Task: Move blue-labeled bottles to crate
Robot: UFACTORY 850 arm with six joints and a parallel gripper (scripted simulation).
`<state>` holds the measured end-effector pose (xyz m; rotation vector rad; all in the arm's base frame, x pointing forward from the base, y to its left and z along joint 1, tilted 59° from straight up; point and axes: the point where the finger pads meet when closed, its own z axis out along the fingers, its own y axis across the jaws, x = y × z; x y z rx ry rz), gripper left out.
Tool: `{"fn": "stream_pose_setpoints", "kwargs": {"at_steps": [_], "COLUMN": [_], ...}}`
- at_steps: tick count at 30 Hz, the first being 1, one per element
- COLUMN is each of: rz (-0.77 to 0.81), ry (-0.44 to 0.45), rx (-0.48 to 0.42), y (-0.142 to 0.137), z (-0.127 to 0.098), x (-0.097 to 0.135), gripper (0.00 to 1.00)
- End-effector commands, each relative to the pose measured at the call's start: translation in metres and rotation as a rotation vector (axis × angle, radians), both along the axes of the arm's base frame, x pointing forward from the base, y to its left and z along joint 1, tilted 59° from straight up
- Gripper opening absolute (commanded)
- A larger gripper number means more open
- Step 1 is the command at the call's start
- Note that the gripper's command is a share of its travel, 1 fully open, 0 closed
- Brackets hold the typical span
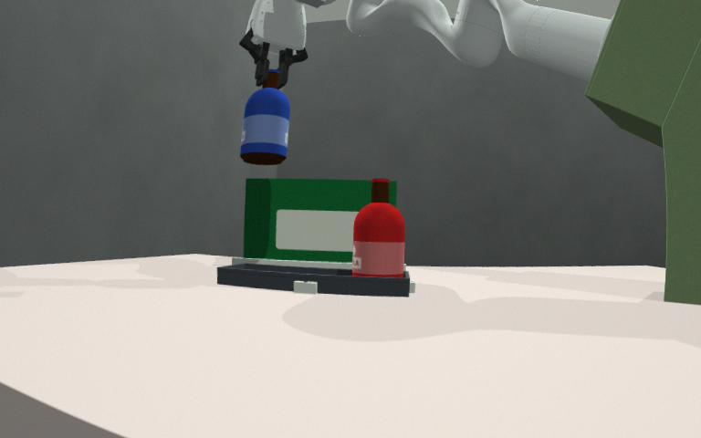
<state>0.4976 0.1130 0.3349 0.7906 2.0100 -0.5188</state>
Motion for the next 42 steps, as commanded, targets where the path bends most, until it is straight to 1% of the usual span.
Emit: {"fn": "stream_pose_setpoints", "kwargs": {"at_steps": [1,30,42], "rz": [0.001,0.001,0.001], "ry": [-0.001,-0.001,-0.001], "rx": [0.001,0.001,0.001], "y": [0.0006,-0.0020,-0.0080], "z": [0.0005,0.0032,0.0095], "x": [0.0001,-0.0002,-0.0009], "gripper": [0.00,0.00,0.00]}}
